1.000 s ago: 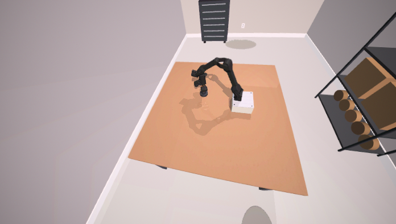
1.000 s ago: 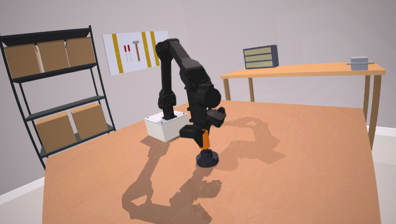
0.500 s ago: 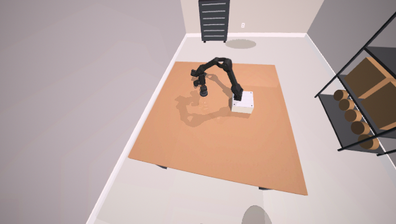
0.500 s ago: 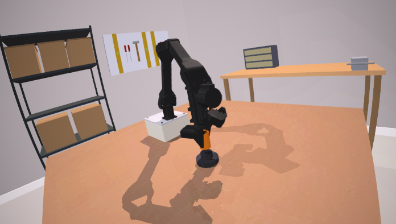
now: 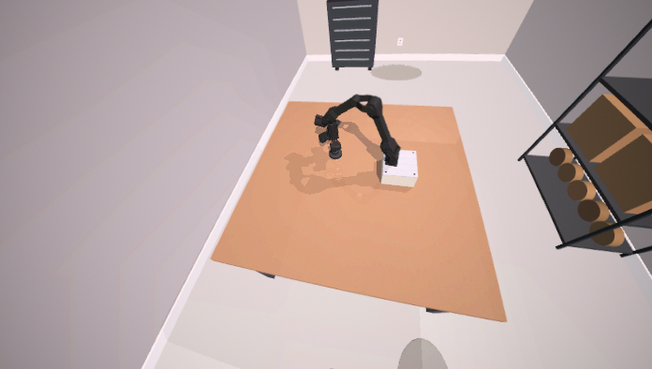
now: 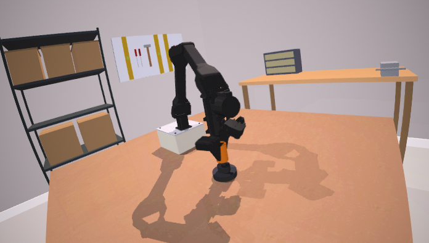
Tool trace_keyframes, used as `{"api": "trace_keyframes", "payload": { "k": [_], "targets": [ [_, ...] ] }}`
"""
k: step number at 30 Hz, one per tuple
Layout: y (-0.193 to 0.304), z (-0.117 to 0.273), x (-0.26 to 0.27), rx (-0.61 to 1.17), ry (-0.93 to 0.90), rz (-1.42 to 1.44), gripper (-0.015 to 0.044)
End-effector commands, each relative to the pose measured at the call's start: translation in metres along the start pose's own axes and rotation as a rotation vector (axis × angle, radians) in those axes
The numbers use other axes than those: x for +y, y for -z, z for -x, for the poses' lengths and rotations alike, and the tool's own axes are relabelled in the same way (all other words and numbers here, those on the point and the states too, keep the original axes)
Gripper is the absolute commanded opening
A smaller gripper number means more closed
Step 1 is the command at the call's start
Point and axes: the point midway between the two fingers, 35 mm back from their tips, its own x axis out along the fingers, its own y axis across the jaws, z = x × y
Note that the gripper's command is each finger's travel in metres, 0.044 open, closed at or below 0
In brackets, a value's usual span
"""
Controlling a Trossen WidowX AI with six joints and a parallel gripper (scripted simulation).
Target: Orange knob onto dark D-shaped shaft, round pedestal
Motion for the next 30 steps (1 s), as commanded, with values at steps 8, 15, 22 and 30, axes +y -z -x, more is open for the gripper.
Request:
{"api": "trace_keyframes", "payload": {
  "k": [8, 15, 22, 30],
  "targets": [
    [0.0015, 0.0048, 0.0017, -0.002, -0.001, 0.03, 0.0],
    [0.0009, 0.0064, 0.0014, -0.002, -0.001, 0.214, 0.0],
    [-0.002, 0.0058, -0.0007, -0.002, -0.001, 0.214, 0.0],
    [-0.002, 0.0026, -0.001, -0.002, -0.001, 0.214, 0.0]
  ]
}}
